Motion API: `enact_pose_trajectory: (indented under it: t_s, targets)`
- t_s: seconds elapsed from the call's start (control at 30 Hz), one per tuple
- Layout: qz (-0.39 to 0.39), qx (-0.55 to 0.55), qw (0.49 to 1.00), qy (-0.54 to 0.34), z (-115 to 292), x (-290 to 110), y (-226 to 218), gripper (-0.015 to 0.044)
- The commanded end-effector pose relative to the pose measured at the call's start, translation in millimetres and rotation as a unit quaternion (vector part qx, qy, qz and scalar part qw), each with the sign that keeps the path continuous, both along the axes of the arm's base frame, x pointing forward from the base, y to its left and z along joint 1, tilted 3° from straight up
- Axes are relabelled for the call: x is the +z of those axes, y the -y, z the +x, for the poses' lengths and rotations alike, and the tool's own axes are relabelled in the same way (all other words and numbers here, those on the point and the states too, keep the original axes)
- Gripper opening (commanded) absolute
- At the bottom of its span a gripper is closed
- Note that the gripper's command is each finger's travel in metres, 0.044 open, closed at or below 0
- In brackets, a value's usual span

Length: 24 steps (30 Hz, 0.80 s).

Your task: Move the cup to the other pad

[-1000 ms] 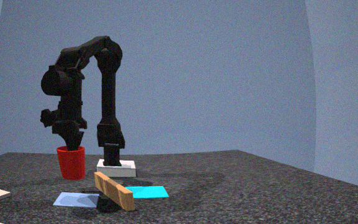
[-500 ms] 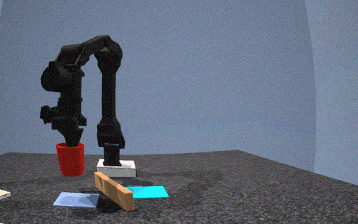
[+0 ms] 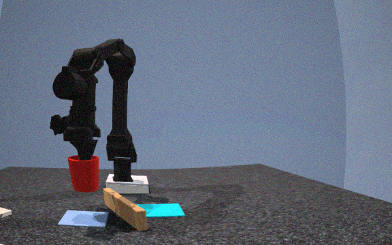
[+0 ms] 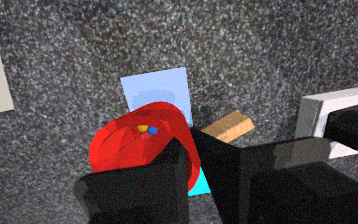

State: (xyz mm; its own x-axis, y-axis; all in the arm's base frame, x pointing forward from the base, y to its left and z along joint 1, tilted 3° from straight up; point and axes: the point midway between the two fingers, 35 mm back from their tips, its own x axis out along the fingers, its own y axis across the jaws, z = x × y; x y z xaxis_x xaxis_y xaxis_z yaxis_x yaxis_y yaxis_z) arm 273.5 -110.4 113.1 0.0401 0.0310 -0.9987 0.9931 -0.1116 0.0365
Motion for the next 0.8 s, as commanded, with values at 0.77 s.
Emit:
enact_pose_trajectory:
  t_s: [0.77]
  targets:
    - [0.005, 0.0, 1.0, -0.001, -15, 4, -61, 0.0]
